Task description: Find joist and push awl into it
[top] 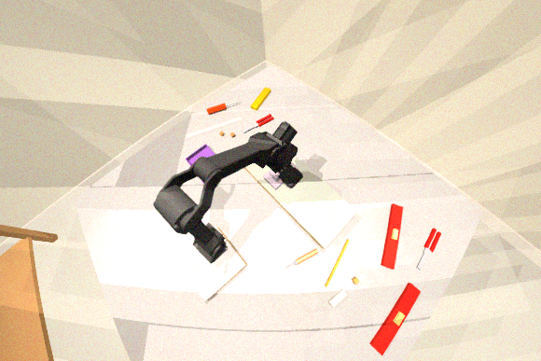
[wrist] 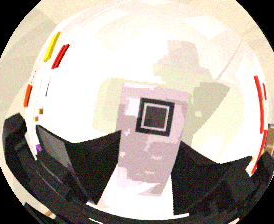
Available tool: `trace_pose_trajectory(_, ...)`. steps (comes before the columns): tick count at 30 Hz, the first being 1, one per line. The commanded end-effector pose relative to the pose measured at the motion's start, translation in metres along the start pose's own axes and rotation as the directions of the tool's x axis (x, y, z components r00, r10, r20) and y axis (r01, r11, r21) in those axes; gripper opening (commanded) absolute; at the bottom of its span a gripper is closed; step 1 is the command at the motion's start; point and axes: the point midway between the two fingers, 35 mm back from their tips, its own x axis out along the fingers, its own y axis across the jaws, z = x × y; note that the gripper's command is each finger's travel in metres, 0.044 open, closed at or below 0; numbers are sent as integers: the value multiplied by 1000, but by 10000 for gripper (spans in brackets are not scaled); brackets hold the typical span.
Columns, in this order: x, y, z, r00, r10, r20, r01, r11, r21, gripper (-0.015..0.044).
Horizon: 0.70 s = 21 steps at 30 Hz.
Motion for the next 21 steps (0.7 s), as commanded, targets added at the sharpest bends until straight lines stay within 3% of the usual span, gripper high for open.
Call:
trace_pose_trajectory(1,0,-16,-2,1000,-1,0,1,1000,-2,0)
trace_pose_trajectory(21,0,-93,-1,1000,-7,0,7,1000,-4,0)
